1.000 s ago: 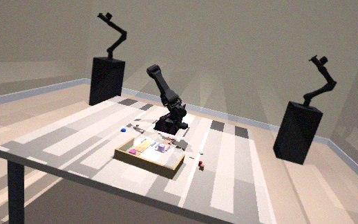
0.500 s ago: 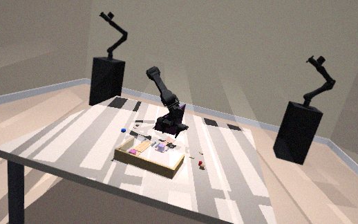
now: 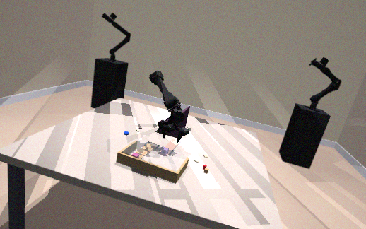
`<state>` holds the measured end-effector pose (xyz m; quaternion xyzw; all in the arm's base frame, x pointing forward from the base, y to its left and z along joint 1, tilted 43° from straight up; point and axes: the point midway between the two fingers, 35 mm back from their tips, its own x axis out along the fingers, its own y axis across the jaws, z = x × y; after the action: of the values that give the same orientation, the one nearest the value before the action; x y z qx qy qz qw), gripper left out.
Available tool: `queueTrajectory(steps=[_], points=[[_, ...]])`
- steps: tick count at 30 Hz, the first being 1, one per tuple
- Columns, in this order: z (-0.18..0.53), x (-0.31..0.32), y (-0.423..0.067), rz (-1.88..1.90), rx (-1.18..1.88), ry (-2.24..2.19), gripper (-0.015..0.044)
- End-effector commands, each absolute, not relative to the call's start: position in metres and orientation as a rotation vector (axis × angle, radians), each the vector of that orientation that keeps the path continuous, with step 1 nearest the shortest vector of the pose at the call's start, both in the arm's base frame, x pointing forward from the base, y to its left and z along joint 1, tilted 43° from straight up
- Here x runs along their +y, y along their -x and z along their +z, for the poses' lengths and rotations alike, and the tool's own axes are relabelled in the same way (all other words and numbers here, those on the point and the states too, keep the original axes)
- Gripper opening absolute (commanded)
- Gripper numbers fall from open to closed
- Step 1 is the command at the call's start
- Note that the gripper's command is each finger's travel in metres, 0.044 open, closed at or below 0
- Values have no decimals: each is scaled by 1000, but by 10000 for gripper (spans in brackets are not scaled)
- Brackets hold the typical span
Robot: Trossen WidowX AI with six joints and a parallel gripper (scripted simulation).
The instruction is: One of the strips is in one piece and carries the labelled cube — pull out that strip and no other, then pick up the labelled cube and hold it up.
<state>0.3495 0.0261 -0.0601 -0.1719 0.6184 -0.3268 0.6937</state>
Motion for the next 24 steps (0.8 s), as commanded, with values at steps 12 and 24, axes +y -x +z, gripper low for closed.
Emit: queueTrajectory(steps=[12, 24], points=[[-52, 28, -404, -732, 1378, 388, 440], [-53, 24, -425, -732, 1377, 387, 309]])
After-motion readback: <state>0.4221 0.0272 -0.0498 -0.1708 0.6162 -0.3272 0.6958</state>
